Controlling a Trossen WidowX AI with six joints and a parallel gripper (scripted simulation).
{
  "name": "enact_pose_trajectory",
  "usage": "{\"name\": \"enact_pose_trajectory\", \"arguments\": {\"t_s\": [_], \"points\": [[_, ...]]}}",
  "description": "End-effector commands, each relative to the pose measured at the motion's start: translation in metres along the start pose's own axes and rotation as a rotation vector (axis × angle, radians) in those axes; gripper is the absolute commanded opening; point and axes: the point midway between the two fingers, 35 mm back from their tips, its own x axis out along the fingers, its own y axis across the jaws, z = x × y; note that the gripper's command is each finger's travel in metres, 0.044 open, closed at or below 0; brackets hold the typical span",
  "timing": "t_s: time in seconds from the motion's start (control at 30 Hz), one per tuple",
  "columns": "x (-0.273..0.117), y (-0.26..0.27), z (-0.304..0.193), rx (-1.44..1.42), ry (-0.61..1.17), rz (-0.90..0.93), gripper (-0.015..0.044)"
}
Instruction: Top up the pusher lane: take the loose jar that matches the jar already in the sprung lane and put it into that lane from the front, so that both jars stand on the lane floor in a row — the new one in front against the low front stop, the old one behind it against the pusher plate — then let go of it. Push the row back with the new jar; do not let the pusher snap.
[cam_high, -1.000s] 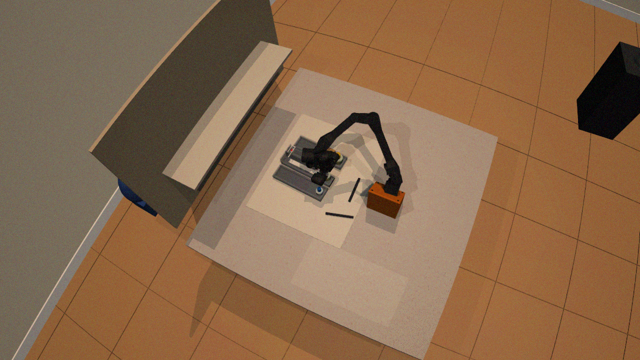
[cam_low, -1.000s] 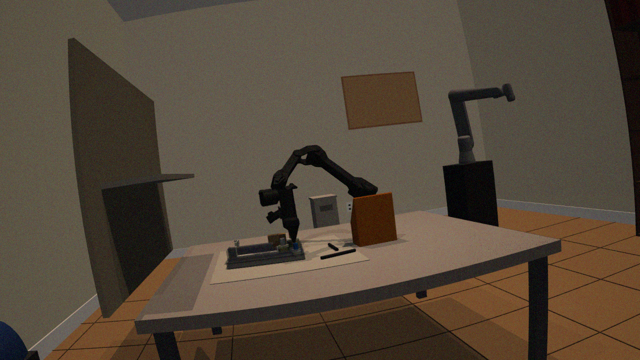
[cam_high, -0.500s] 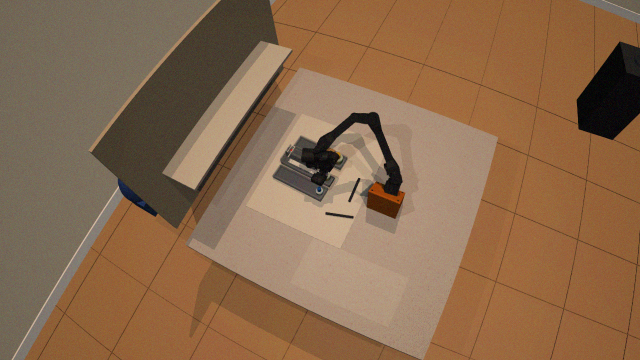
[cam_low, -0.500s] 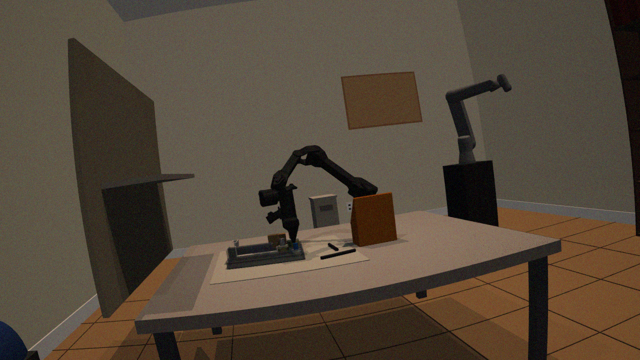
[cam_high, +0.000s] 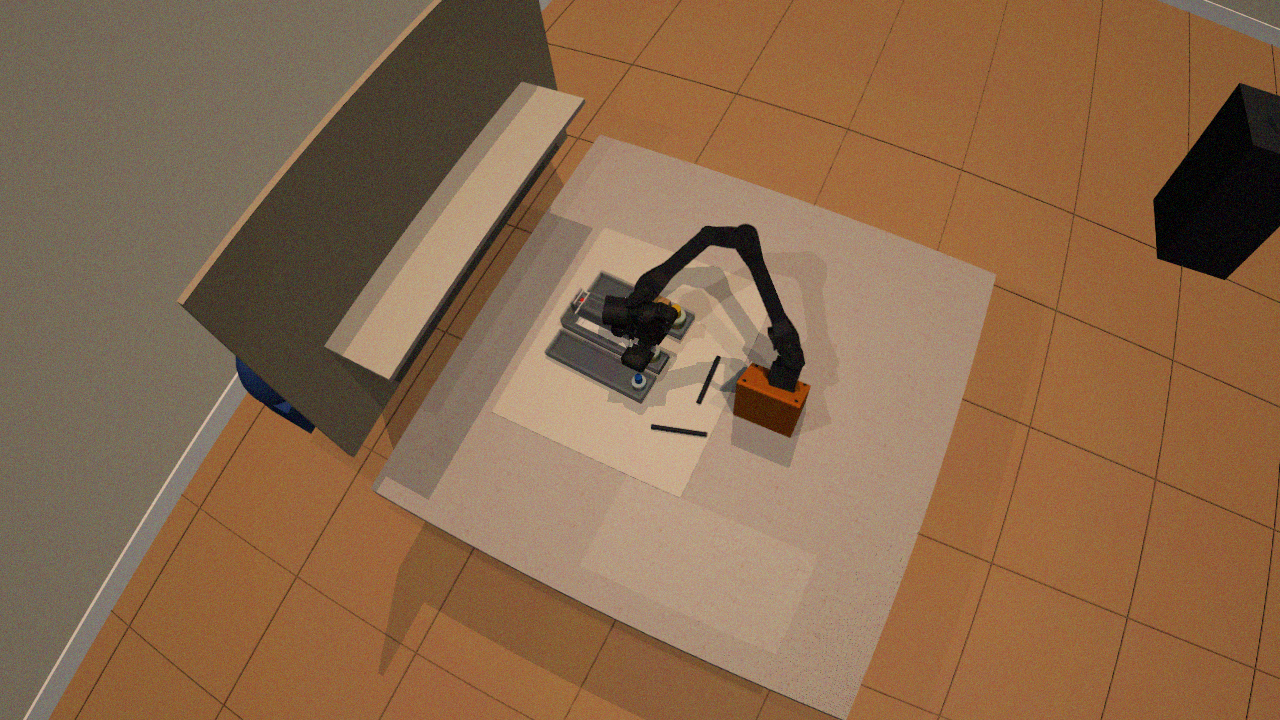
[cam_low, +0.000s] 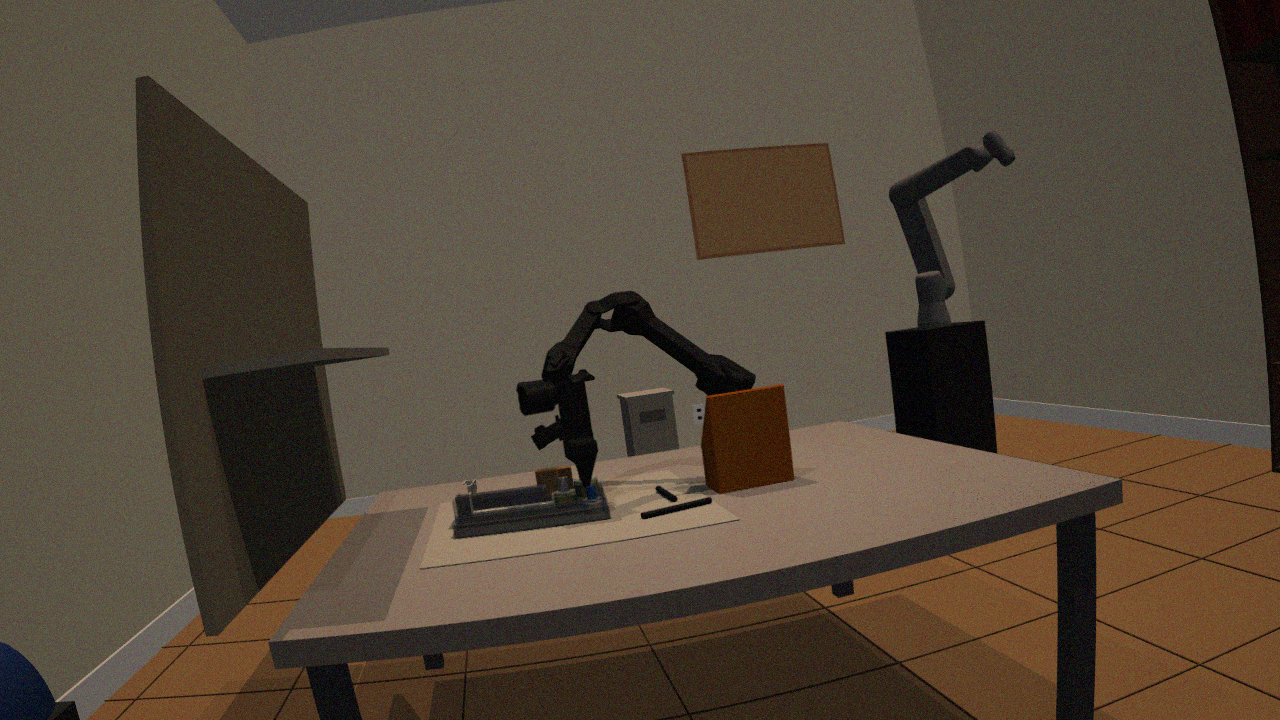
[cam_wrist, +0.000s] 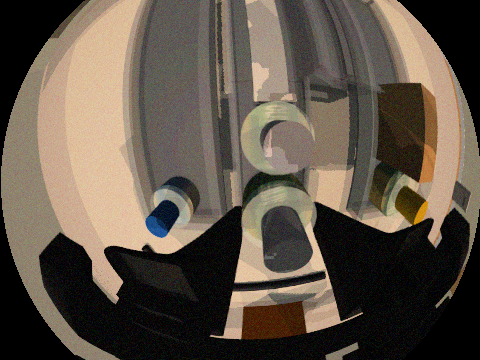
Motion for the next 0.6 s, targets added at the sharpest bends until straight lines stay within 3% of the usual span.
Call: {"name": "enact_pose_trajectory", "arguments": {"t_s": [0.0,0.57], "points": [[0.0033,-0.0028,0.0036,0.009,-0.010,-0.008,0.0000],[0.0092,-0.0029,0.0026,0.009,-0.009,-0.008,0.0000]]}}
